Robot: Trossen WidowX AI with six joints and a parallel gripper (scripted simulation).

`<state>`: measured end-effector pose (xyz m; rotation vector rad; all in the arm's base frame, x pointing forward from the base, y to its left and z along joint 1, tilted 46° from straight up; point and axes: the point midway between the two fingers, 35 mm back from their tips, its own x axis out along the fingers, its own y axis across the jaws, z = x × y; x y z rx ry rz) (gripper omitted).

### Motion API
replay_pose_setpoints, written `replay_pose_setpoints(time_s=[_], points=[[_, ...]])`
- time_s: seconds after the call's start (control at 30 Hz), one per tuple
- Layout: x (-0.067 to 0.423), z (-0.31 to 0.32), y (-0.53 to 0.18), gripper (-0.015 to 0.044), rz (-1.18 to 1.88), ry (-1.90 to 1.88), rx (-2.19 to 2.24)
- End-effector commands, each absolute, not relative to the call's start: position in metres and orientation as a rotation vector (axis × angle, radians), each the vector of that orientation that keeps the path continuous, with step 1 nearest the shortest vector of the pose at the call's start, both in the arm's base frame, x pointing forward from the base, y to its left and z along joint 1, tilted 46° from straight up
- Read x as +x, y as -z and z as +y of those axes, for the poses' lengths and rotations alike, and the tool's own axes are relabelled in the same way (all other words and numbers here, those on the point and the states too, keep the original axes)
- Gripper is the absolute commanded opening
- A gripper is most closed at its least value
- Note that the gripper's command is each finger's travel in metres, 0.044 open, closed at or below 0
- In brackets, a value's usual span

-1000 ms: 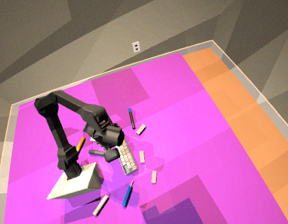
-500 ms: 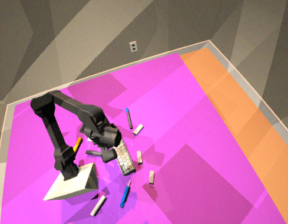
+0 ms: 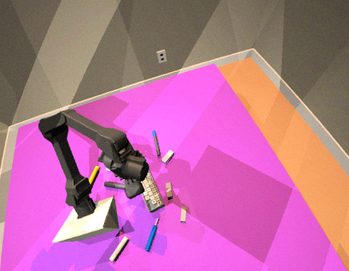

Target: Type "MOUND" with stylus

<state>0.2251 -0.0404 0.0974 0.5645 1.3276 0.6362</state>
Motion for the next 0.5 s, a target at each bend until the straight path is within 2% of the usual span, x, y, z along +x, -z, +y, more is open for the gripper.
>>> replay_pose_setpoints(time_s=[0.0,0.23,0.47], points=[[0.232,-0.059,-0.084,0.0150,1.284,-0.679,0.555],[0.239,-0.113,-0.033,0.0150,1.072,-0.866,0.454],[0.226,-0.155,0.030,0.0150,0.779,-0.989,0.318]])
